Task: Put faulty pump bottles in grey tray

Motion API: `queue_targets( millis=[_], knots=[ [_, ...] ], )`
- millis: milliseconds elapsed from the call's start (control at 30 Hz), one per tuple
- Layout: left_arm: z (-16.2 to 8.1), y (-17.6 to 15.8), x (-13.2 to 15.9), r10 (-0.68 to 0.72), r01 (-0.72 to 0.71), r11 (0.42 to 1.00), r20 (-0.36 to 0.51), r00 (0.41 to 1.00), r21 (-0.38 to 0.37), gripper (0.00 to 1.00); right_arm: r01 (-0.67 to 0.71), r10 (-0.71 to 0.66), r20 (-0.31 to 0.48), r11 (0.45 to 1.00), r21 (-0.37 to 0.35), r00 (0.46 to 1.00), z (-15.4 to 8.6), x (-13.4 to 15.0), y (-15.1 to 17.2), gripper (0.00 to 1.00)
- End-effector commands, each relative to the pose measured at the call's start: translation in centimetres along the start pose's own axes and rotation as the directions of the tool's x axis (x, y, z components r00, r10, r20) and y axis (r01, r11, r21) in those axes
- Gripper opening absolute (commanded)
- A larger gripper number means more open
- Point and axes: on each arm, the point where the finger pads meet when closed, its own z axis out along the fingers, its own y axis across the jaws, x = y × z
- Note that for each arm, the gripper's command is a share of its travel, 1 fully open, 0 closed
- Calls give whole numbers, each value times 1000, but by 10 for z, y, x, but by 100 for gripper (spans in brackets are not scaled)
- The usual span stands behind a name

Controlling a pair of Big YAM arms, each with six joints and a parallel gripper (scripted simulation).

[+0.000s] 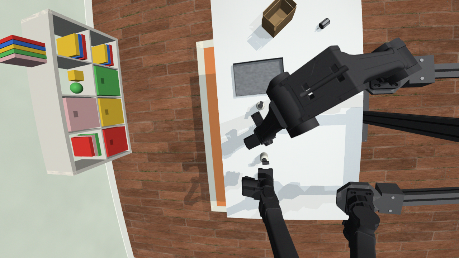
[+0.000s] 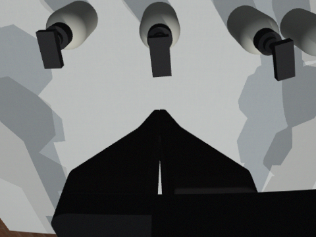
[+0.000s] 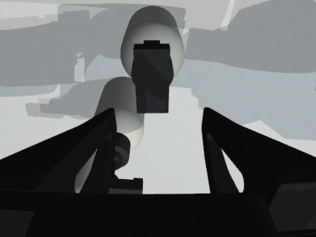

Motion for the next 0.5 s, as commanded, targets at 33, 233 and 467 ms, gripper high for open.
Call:
queue_targets(
  millis=[33, 233, 467],
  knots=[
    [1, -2, 0, 2, -2, 1000, -3, 1000, -1, 0, -8, 8, 1, 1000, -23, 1000, 10, -6, 13, 51],
    [1, -2, 0, 2, -2, 1000, -3, 1000, -1, 0, 6, -6, -2, 1000, -26, 1000, 15, 1, 13, 51],
    [1, -2, 0, 2, -2, 1000, -3, 1000, -1, 0, -7, 7, 0, 1000, -24, 1000, 27, -5, 13, 51]
  ],
)
